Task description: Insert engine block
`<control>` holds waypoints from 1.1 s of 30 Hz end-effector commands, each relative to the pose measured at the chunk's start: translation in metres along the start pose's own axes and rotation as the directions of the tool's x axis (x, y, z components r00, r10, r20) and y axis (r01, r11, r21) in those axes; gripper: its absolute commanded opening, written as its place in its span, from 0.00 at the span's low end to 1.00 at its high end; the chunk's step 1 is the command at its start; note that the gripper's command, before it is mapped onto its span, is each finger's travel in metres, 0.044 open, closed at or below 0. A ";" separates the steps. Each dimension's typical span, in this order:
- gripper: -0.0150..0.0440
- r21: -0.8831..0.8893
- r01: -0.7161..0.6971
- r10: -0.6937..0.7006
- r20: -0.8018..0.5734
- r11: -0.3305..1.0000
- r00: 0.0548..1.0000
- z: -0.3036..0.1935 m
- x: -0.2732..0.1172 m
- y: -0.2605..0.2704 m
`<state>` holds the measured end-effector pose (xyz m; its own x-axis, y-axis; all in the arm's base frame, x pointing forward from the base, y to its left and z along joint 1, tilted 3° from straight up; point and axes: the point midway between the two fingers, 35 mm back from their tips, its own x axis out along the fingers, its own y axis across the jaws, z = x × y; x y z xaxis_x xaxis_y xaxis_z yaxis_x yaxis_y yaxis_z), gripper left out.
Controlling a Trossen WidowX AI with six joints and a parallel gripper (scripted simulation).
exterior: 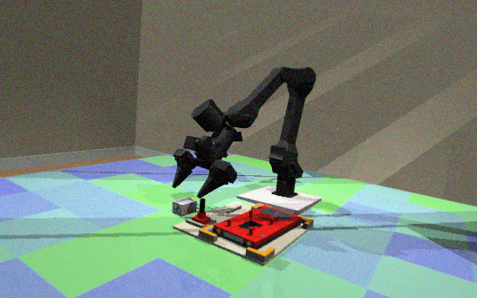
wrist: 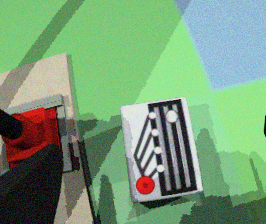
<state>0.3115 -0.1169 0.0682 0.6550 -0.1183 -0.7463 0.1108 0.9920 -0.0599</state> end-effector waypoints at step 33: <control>1.00 -0.001 -0.009 0.006 -0.671 1.000 0.742 0.054 -0.025 0.000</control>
<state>0.3366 -0.1161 0.1243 0.0100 -0.0504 -0.9987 0.1019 0.9936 -0.0491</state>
